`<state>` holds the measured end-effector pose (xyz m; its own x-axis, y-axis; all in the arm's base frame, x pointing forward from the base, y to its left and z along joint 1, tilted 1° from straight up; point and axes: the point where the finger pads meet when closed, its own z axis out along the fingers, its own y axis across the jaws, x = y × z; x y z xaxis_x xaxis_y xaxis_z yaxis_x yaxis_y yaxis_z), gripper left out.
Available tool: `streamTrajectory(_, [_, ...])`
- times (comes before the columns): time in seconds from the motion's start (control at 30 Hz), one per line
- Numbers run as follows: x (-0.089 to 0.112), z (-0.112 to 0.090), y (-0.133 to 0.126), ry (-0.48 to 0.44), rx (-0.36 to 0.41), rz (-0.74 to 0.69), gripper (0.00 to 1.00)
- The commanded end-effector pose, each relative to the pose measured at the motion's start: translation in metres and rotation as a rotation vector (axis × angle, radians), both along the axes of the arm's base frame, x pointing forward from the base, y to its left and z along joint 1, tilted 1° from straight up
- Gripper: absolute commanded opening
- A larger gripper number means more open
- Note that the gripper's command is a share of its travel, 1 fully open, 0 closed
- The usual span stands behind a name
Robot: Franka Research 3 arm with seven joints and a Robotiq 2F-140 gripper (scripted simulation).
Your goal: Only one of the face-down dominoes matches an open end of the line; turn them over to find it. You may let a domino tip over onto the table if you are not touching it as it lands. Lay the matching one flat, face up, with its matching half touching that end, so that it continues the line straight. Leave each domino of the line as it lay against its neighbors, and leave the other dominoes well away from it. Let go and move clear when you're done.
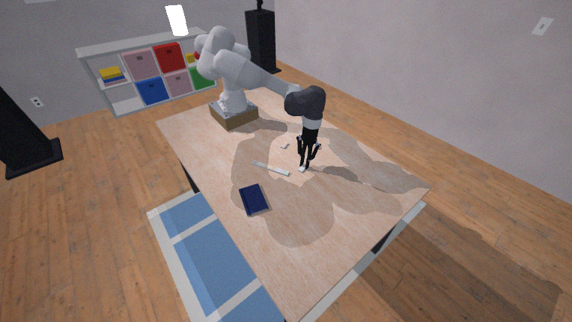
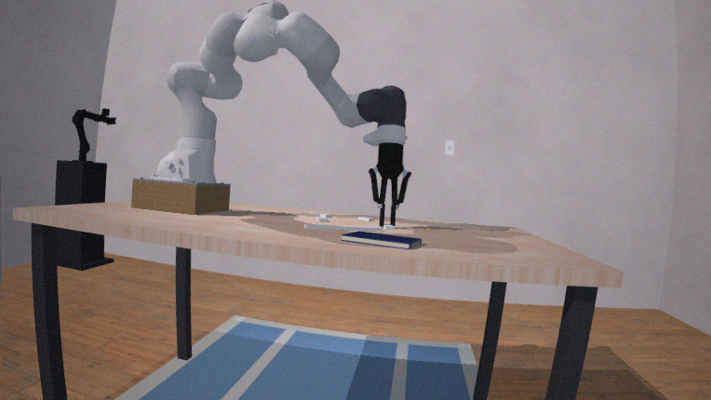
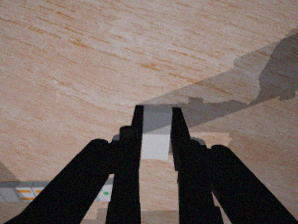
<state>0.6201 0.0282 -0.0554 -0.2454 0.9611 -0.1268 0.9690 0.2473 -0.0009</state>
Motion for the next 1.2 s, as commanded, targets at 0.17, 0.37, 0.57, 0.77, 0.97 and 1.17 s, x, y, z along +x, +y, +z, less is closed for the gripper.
streamTrajectory(0.17, [0.001, 0.004, 0.000, -0.004, -0.001, -0.002, 0.22])
streamTrajectory(0.37, [0.001, 0.016, 0.000, -0.004, -0.001, -0.002, 0.22])
streamTrajectory(0.57, [0.001, 0.048, -0.001, -0.004, -0.001, -0.002, 0.22])
streamTrajectory(0.77, [0.001, 0.084, -0.001, -0.004, -0.001, -0.002, 0.22])
streamTrajectory(0.97, [0.001, 0.103, -0.001, -0.004, -0.001, -0.002, 0.22])
streamTrajectory(1.17, [0.001, 0.118, -0.001, -0.004, -0.001, -0.002, 0.22])
